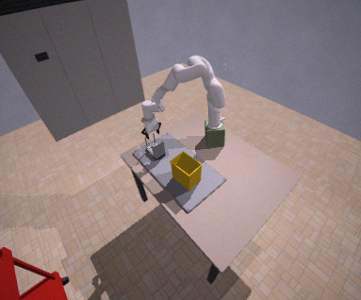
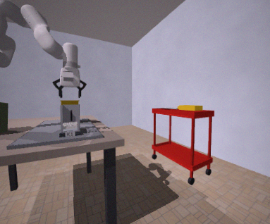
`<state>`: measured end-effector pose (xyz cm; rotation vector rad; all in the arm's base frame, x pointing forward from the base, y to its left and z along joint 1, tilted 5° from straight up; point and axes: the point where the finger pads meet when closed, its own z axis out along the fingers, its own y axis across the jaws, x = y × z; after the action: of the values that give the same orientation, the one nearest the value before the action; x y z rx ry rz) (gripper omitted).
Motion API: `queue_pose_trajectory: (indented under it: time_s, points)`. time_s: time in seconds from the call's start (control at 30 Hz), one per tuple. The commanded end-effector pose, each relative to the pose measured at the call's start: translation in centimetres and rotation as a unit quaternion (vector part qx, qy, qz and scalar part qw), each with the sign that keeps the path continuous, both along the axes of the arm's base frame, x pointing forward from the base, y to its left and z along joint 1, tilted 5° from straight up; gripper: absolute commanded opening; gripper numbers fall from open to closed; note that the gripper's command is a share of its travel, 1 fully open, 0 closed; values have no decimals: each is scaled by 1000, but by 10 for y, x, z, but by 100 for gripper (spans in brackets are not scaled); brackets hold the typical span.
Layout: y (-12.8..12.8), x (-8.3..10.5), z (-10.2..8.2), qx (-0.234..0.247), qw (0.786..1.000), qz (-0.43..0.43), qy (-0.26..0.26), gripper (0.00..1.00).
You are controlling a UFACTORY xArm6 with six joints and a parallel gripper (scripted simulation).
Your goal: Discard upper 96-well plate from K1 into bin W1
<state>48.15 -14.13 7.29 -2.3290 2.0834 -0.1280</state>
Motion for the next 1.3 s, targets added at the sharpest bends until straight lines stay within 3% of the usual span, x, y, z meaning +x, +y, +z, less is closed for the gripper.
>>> queue_pose_trajectory:
  time_s: [0.0, 1.27]
  points:
    - [-1, 2, -2, -1, 1000, 0, -2, 100]
    - [-3, 6, -59, -1, 1000, 0, -2, 100]
